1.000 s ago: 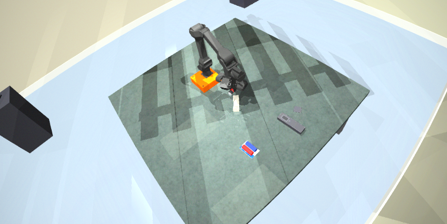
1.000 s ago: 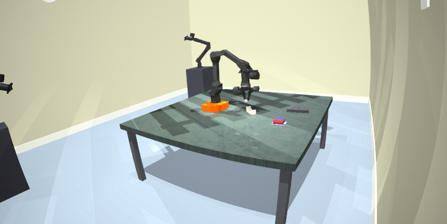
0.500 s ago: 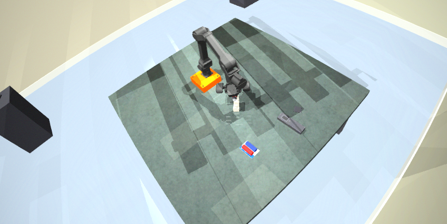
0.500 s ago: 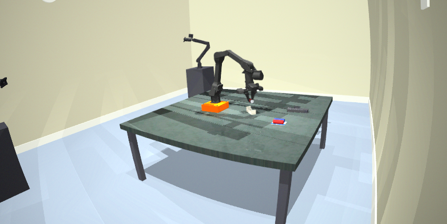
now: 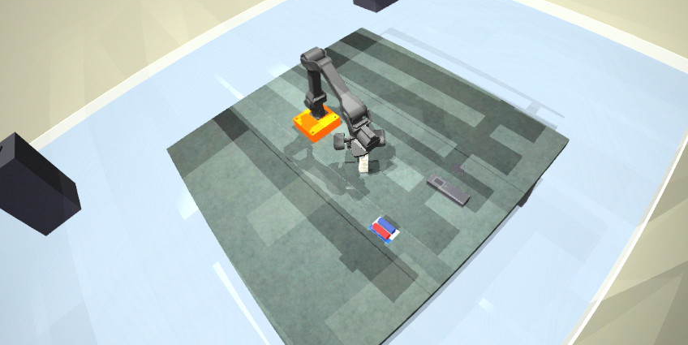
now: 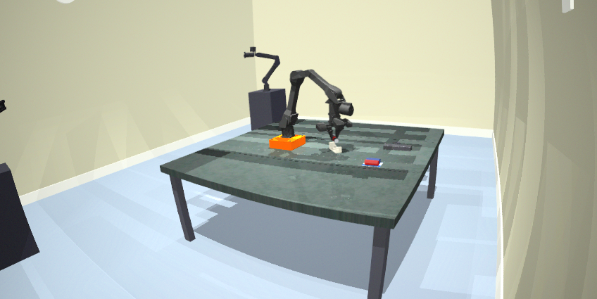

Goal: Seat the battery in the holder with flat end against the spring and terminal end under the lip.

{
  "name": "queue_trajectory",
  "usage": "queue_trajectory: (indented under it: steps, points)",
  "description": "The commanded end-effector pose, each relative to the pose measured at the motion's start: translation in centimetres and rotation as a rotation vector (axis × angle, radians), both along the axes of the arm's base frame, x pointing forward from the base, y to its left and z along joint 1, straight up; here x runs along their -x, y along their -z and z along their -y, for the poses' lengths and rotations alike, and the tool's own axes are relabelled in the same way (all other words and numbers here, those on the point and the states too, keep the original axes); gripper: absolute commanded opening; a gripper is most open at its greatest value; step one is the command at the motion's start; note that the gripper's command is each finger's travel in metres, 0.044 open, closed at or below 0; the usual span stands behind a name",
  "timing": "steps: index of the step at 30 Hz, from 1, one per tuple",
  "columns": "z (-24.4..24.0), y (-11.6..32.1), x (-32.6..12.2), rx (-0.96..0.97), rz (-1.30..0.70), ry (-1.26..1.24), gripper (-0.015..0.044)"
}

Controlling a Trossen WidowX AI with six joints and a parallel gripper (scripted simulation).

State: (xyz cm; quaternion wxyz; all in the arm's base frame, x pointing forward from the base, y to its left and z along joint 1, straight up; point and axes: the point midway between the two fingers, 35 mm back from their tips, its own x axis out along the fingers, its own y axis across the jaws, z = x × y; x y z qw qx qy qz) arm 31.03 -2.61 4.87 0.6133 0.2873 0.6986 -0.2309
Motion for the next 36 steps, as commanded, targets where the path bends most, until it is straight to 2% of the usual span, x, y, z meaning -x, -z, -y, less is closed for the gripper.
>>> queue_trajectory:
  steps: [1,36]
  points:
    - [-0.1,1.0,0.1,-0.042,-0.044,0.001,0.0078]
    - [0.4,2.9,-0.5,-0.214,-0.235,-0.003,0.0078]
